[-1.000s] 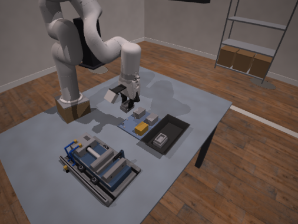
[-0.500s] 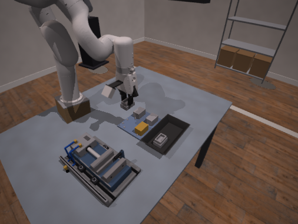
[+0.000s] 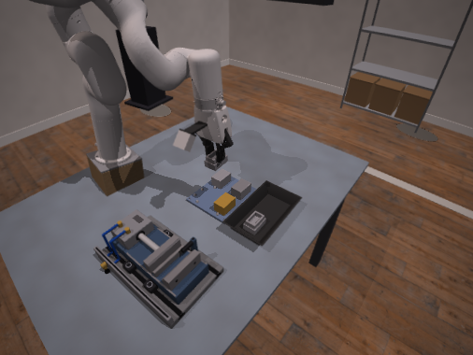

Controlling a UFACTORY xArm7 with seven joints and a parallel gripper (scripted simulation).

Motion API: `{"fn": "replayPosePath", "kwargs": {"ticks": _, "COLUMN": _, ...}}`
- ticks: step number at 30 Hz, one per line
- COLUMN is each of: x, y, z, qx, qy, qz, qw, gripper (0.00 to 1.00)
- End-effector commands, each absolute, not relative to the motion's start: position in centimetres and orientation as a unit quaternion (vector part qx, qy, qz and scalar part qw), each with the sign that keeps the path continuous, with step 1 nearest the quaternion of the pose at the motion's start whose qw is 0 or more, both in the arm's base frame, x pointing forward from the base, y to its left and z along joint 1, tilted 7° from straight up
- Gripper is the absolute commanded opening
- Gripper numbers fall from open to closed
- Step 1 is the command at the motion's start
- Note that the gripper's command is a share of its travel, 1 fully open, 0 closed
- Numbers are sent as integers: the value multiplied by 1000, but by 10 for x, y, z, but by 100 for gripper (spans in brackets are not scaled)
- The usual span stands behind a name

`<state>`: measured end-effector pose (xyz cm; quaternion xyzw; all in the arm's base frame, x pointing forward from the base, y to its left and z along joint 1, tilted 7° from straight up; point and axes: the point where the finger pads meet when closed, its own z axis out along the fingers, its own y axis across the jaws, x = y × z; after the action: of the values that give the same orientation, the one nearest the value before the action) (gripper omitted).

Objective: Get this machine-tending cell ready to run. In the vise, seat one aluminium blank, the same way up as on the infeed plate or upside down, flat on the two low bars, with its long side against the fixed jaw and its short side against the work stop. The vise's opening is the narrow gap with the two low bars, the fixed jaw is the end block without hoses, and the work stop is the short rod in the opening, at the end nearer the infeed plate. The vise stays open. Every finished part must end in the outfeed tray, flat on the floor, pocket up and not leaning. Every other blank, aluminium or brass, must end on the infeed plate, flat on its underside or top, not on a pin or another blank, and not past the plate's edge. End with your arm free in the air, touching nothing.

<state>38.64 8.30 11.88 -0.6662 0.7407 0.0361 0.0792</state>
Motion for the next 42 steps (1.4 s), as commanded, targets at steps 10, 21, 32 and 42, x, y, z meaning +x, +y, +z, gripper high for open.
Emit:
{"fn": "replayPosePath", "kwargs": {"ticks": 10, "x": 461, "y": 105, "z": 147, "qx": -663, "qy": 739, "qz": 55, "qw": 108, "gripper": 0}}
{"fn": "replayPosePath", "kwargs": {"ticks": 21, "x": 511, "y": 119, "z": 141, "qx": -661, "qy": 742, "qz": 60, "qw": 97, "gripper": 0}}
{"fn": "replayPosePath", "kwargs": {"ticks": 32, "x": 511, "y": 119, "z": 141, "qx": -661, "qy": 742, "qz": 60, "qw": 97, "gripper": 0}}
{"fn": "replayPosePath", "kwargs": {"ticks": 42, "x": 542, "y": 130, "z": 125, "qx": -662, "qy": 744, "qz": 52, "qw": 76, "gripper": 0}}
